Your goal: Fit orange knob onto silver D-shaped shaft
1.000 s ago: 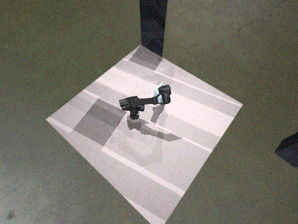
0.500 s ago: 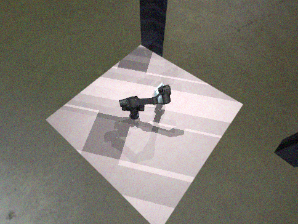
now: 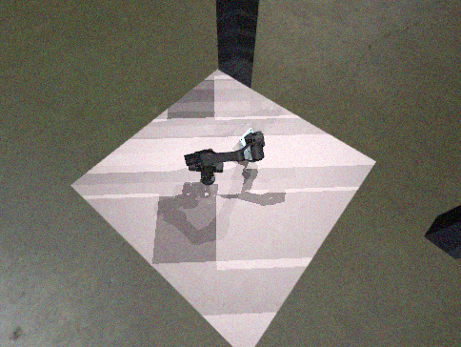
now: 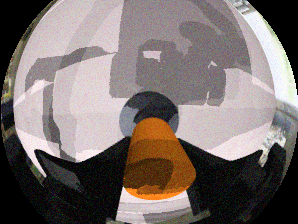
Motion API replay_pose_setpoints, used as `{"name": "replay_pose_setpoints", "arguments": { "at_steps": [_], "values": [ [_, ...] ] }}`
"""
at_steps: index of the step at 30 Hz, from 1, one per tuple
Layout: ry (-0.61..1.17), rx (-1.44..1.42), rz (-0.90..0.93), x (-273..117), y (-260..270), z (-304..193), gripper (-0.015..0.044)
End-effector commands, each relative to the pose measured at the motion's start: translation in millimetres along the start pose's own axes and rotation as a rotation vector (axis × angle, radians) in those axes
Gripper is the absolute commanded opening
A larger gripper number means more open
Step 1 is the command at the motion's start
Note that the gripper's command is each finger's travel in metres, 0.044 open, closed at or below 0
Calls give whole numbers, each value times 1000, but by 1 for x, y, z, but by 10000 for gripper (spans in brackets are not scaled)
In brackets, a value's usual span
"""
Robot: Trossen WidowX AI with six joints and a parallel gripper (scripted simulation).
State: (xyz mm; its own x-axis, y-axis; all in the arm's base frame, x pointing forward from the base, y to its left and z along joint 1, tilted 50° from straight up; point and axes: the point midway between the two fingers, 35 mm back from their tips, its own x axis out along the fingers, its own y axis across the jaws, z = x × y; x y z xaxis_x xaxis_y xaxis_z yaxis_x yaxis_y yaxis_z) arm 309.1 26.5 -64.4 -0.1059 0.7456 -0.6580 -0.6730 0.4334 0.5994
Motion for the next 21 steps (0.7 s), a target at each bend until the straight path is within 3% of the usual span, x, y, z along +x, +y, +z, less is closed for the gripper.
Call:
{"name": "replay_pose_setpoints", "arguments": {
  "at_steps": [1,21],
  "values": [
    [-4,8,2,1,0,0,0],
    [-4,-74,2,-6,-1,0,0]
  ]
}}
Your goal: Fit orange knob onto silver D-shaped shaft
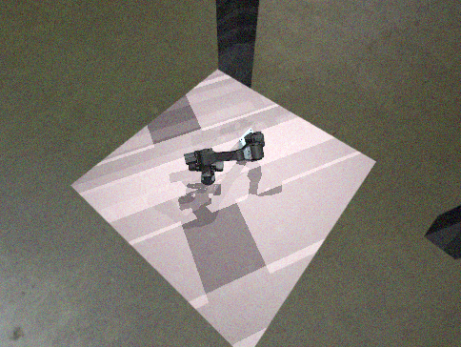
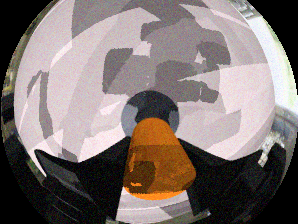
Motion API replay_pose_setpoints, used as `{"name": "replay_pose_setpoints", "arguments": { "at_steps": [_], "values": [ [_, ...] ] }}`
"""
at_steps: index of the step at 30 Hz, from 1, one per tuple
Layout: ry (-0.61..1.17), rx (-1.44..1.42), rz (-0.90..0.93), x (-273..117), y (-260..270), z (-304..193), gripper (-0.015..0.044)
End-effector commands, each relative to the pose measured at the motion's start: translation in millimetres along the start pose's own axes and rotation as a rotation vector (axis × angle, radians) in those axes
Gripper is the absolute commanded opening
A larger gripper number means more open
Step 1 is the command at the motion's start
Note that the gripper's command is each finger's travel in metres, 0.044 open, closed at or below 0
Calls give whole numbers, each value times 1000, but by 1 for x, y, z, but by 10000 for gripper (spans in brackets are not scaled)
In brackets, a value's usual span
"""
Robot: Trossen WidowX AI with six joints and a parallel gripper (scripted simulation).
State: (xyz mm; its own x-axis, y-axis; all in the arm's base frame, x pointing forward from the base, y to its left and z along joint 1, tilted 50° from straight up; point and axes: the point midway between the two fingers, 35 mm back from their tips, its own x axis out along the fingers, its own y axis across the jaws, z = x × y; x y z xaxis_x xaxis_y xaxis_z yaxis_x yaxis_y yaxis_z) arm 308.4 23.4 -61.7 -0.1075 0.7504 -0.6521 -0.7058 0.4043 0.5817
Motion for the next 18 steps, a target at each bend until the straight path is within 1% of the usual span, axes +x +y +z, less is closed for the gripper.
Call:
{"name": "replay_pose_setpoints", "arguments": {
  "at_steps": [1,18],
  "values": [
    [1,-27,-5,-2,-2,1,0],
    [1,-27,-5,3,-1,0,0]
  ]
}}
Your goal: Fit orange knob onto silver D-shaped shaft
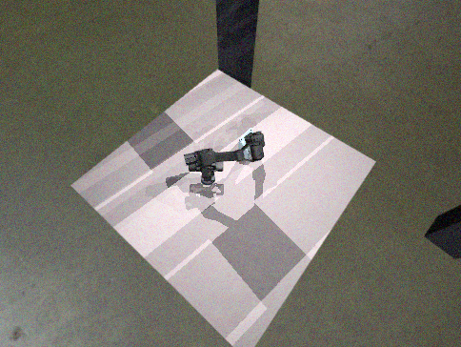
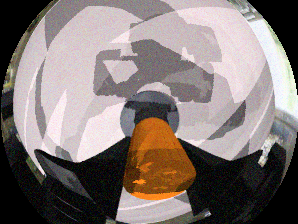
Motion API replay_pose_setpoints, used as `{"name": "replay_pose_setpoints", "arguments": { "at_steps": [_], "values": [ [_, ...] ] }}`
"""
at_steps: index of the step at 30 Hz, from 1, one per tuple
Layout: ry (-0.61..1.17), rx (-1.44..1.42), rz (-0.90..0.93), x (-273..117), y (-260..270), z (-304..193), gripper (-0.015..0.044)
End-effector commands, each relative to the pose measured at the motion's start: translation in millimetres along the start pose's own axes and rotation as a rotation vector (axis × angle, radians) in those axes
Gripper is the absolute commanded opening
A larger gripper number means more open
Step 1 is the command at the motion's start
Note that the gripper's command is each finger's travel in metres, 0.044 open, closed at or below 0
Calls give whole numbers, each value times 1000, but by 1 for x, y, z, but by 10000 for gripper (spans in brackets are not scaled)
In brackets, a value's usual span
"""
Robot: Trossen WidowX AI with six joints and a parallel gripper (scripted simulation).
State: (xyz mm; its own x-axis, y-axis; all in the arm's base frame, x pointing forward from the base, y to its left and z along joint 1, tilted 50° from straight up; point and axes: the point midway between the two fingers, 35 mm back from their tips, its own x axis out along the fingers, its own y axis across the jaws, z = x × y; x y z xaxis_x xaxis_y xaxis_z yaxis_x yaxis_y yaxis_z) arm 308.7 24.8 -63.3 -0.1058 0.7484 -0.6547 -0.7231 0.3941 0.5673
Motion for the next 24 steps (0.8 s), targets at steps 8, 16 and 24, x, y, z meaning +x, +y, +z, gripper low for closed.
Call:
{"name": "replay_pose_setpoints", "arguments": {
  "at_steps": [8,16,24],
  "values": [
    [-1,-55,-1,1,-1,0,0],
    [-1,-55,-1,2,-1,0,0],
    [-1,-67,-1,2,-1,0,0]
  ]
}}
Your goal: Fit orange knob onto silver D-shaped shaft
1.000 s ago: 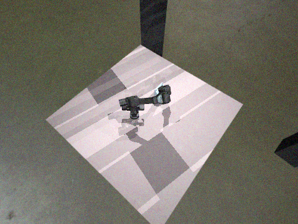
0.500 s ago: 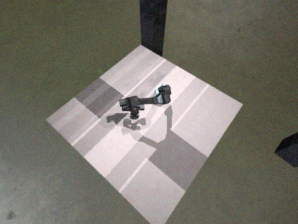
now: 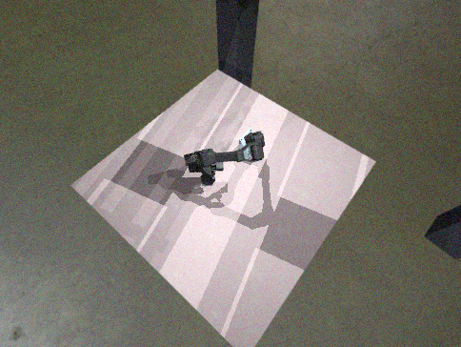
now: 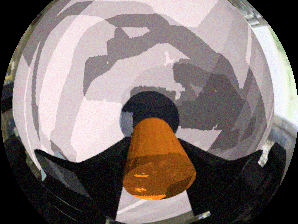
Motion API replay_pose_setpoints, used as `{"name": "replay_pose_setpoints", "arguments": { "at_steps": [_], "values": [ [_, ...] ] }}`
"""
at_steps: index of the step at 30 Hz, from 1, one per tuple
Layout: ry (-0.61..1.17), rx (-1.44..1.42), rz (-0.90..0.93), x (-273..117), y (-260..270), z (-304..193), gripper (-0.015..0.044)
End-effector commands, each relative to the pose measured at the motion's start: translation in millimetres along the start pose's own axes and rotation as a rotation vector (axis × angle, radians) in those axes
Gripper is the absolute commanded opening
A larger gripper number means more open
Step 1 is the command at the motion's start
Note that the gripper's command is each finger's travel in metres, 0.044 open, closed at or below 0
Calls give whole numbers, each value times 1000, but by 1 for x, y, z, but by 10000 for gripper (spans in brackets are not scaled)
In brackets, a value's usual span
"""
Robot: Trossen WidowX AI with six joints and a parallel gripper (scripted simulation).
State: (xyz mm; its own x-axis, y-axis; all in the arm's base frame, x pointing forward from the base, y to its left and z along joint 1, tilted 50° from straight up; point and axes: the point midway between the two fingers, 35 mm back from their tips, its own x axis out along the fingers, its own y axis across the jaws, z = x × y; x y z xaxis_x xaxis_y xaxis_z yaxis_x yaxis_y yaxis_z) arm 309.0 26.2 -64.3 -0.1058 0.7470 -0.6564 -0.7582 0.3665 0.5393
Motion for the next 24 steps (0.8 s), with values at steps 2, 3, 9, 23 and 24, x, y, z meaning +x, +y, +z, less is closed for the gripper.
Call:
{"name": "replay_pose_setpoints", "arguments": {
  "at_steps": [2,3,9,23,24],
  "values": [
    [-2,-14,0,1,0,0,0],
    [-2,-14,0,1,0,0,0],
    [-2,-14,0,1,0,0,0],
    [-2,56,0,1,0,0,0],
    [-2,56,0,1,0,0,0]
  ]
}}
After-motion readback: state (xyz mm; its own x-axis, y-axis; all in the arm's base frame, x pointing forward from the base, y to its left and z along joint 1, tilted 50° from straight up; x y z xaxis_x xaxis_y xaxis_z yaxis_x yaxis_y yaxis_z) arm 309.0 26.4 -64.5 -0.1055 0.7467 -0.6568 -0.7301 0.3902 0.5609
